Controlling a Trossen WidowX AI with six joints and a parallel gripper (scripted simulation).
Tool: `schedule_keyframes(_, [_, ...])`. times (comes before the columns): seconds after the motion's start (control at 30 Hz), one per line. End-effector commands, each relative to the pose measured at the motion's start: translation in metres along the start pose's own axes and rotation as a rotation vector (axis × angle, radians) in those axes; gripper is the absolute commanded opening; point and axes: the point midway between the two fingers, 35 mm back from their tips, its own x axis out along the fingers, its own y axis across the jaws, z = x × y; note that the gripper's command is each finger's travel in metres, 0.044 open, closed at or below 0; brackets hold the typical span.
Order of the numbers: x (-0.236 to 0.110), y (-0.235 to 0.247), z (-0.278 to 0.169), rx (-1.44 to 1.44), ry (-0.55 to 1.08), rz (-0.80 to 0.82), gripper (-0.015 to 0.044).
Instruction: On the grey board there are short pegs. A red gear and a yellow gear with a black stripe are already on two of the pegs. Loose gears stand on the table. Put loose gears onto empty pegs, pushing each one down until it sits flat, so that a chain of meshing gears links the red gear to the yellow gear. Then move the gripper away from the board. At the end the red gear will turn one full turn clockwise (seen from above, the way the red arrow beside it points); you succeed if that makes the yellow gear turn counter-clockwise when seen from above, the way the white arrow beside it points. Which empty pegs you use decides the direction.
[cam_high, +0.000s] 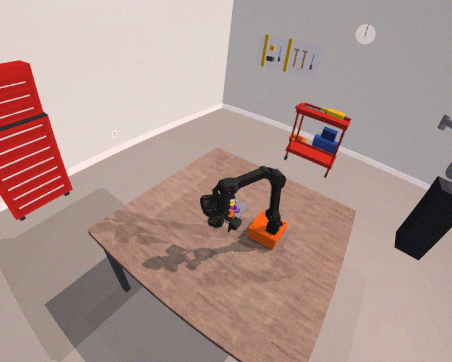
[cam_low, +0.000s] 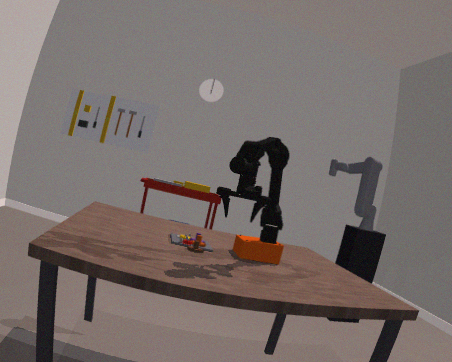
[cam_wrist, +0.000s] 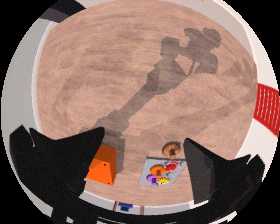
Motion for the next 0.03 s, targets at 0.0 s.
schedule_keyframes(0.0, [-0.0009, -0.0008, 0.0002, 0.004, 0.0, -0.004, 0.044])
